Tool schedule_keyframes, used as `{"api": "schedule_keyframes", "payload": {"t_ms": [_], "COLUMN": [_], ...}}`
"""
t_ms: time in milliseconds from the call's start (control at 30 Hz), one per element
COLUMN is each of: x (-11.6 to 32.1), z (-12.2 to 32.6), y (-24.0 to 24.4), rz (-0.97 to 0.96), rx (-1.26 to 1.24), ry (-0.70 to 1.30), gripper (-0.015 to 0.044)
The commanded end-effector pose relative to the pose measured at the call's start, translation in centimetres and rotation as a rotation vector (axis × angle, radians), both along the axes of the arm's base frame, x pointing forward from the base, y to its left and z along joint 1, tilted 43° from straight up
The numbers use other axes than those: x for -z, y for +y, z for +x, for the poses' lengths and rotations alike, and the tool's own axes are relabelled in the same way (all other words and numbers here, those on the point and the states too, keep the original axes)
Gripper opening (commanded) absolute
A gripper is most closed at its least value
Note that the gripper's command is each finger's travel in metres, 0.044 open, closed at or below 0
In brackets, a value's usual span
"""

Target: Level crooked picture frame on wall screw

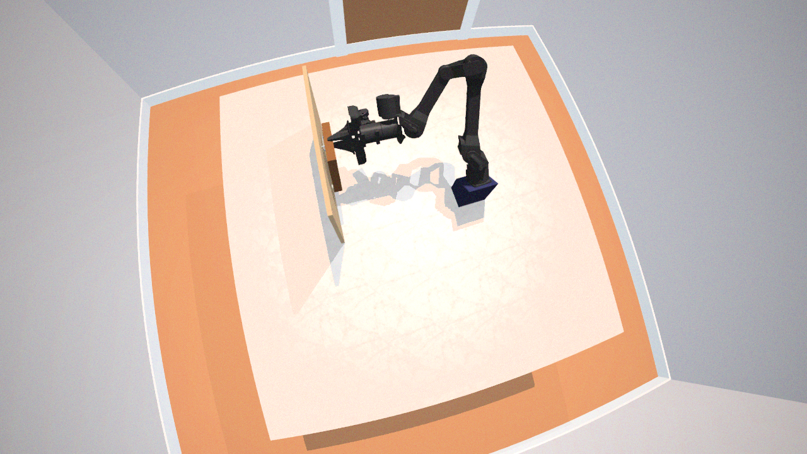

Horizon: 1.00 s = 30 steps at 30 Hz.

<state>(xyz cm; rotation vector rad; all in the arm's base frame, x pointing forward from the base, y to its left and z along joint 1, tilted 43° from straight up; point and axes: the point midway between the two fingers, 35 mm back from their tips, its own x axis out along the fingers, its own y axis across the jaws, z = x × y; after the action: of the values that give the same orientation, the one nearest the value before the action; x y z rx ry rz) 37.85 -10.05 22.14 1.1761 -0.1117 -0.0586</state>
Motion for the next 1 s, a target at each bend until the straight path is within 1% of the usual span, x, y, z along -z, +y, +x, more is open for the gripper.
{"api": "schedule_keyframes", "payload": {"t_ms": [0, 967], "x": [-0.06, -0.81], "z": [0.00, -0.01], "y": [-0.01, 0.34], "rz": [-0.004, -0.004], "rx": [0.002, 0.002], "ry": [-0.002, -0.002], "gripper": [0.0000, 0.0000]}}
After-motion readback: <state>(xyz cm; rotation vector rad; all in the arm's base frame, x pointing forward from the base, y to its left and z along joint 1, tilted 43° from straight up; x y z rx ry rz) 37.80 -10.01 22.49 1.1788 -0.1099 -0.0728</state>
